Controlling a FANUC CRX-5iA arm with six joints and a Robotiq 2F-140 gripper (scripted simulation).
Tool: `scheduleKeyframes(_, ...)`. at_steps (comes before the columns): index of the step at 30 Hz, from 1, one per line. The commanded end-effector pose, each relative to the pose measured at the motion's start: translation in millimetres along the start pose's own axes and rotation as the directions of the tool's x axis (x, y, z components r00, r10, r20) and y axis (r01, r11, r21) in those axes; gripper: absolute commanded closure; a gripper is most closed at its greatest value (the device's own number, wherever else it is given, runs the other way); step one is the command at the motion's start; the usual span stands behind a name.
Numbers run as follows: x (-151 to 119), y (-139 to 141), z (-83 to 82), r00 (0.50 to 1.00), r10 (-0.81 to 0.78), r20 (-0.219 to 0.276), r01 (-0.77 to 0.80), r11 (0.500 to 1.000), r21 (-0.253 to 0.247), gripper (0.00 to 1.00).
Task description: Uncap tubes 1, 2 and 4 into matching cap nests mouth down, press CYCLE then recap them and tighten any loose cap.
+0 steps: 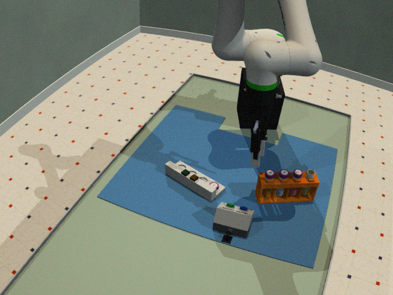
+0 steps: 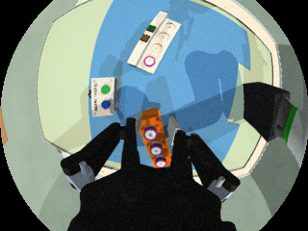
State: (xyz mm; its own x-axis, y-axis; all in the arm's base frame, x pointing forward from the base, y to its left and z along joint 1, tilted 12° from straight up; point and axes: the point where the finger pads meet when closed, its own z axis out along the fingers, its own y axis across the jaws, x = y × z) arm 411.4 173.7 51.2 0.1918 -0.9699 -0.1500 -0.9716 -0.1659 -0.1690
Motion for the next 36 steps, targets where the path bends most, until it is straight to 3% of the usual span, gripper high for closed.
scheduleKeyframes(1, -28.3, 7.2, 1.9, 0.994, 0.090, -0.068, -0.089, 0.996, 0.027, 0.65)
scheduleKeyframes(3, -28.3, 7.2, 1.9, 0.994, 0.090, -0.068, -0.089, 0.996, 0.027, 0.65)
scheduleKeyframes(16, -116.4, 31.6, 8.6, 0.994, 0.090, -0.068, -0.089, 0.996, 0.027, 0.65)
scheduleKeyframes(20, -124.4, 33.8, 9.2, 0.994, 0.090, -0.068, -0.089, 0.996, 0.027, 0.65)
scheduleKeyframes(23, -148.2, 40.4, 11.0, 0.994, 0.090, -0.068, -0.089, 0.996, 0.027, 0.65)
scheduleKeyframes(29, -148.2, 40.4, 11.0, 0.994, 0.090, -0.068, -0.089, 0.996, 0.027, 0.65)
scheduleKeyframes(36, -146.9, 40.0, 28.9, 0.994, 0.090, -0.068, -0.089, 0.996, 0.027, 0.65)
